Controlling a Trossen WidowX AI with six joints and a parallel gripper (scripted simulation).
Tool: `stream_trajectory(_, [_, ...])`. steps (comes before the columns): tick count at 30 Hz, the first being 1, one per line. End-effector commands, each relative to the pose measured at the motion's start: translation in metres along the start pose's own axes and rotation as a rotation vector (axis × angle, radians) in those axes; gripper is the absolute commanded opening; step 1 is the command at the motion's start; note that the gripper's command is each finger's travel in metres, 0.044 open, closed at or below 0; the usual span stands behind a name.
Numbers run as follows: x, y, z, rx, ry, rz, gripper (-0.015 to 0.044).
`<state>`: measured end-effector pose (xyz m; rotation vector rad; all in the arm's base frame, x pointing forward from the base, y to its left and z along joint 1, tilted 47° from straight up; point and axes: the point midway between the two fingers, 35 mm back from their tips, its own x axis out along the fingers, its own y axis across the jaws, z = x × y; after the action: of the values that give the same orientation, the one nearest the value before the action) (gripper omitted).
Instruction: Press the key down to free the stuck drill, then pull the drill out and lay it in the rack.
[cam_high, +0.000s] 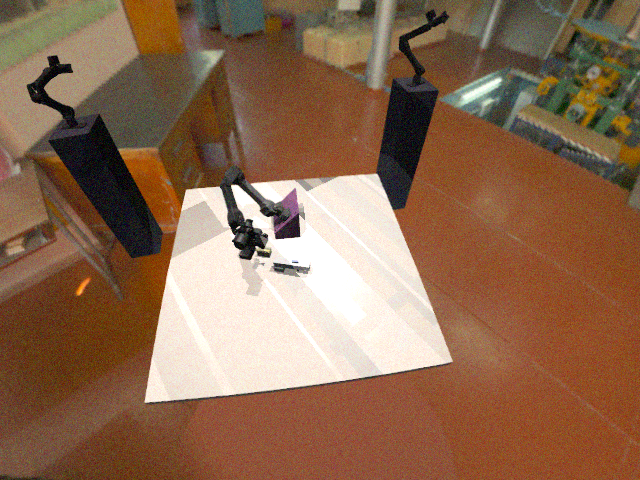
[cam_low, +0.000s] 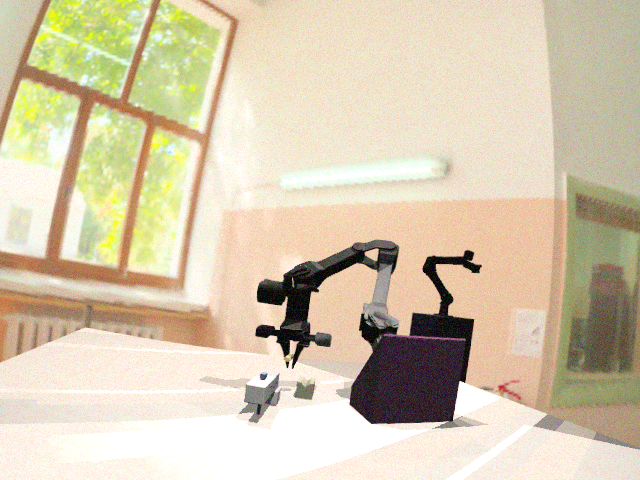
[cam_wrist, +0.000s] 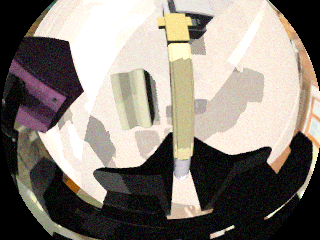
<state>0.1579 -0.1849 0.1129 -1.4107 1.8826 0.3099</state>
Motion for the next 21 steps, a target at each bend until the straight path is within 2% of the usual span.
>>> stream_trajectory(1, [0.0, 0.007, -0.001, -0.003, -0.001, 0.0, 0.0])
stream_trajectory(21, [-0.002, 0.047, -0.01, -0.004, 0.0, 0.001, 0.0])
